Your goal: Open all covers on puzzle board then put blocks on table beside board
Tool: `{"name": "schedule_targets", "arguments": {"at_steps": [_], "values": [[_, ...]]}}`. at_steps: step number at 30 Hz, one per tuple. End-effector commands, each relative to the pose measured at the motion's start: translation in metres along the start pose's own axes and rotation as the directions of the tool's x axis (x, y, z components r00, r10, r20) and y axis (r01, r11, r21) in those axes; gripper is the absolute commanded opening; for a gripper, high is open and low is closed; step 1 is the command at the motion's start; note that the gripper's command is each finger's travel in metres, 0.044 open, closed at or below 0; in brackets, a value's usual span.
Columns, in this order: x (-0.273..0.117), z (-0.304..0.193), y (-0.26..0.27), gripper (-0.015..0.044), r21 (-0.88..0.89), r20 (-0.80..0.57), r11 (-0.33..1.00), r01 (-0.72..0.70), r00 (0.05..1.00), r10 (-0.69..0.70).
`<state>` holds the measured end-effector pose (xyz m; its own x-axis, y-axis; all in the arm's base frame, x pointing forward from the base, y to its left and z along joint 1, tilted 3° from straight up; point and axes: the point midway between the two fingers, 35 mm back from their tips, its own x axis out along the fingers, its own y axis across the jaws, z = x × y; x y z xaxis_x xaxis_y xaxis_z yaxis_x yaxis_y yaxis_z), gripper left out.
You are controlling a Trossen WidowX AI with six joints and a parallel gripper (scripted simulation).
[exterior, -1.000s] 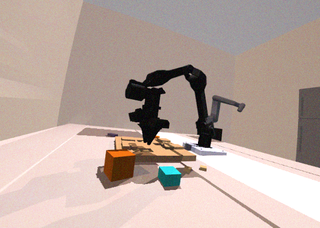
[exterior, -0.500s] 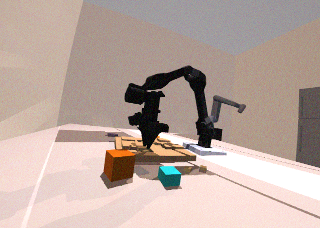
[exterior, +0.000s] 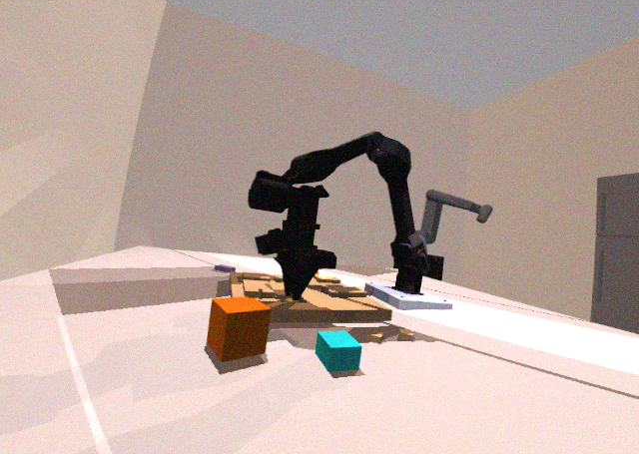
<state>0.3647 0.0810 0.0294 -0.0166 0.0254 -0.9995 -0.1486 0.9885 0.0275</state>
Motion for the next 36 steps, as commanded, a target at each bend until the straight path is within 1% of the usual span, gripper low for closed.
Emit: {"name": "schedule_targets", "arguments": {"at_steps": [1,9,19,24,36], "values": [[0.004,0.0,0.0,0.0144,0.003,-0.002,1.0,0.001,1.0,-0.001],[0.009,0.0,0.0,0.0144,0.003,-0.002,1.0,0.001,1.0,-0.001],[0.007,0.0,0.0,0.008,0.0,0.001,1.0,0.0,1.0,0.0],[0.006,0.0,0.0,0.008,0.0,0.001,1.0,0.0,1.0,0.0],[-0.01,0.001,0.0,0.008,0.001,0.0,1.0,0.001,1.0,-0.001]]}}
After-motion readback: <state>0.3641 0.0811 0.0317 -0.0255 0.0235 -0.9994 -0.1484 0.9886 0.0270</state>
